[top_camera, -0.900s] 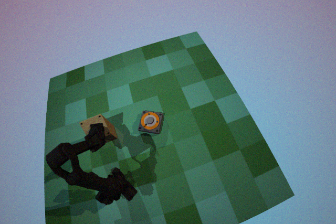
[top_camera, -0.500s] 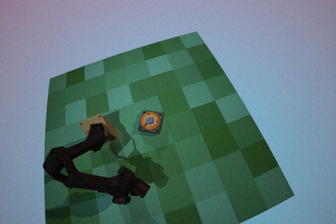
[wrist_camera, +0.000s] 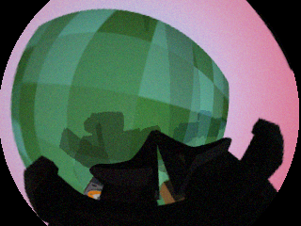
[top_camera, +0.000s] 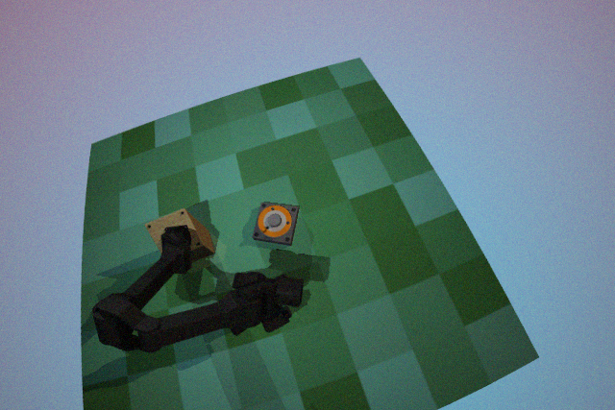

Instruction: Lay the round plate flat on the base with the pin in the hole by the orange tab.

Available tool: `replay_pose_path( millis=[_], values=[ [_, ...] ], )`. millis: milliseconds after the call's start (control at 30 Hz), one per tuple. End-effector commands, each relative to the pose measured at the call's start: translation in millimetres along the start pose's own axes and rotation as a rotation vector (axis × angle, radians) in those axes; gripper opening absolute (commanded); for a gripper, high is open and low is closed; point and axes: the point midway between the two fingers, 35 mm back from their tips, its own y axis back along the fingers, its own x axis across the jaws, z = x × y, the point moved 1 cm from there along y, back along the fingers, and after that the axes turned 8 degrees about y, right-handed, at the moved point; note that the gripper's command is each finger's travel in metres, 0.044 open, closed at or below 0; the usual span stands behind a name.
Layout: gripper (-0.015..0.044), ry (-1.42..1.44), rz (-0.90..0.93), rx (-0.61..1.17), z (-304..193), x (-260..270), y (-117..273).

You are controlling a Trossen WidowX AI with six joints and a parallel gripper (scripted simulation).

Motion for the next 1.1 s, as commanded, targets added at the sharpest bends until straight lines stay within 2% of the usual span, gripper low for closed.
replay_pose_path(
  millis=[0,133,233,400,500,767,1067],
  values=[
    [0.0,0.221,0.093,0.011,-21,42,13],
    [0.0,0.55,0.206,-0.003,-61,92,40],
    [0.0,0.666,0.23,-0.01,-76,105,48],
    [0.0,1.089,0.286,-0.055,-138,136,78],
    [0.0,1.19,0.291,-0.069,-154,140,85],
    [0.0,1.205,0.292,-0.072,-157,140,85],
    [0.0,1.205,0.292,-0.072,-161,151,50]
  ],
)
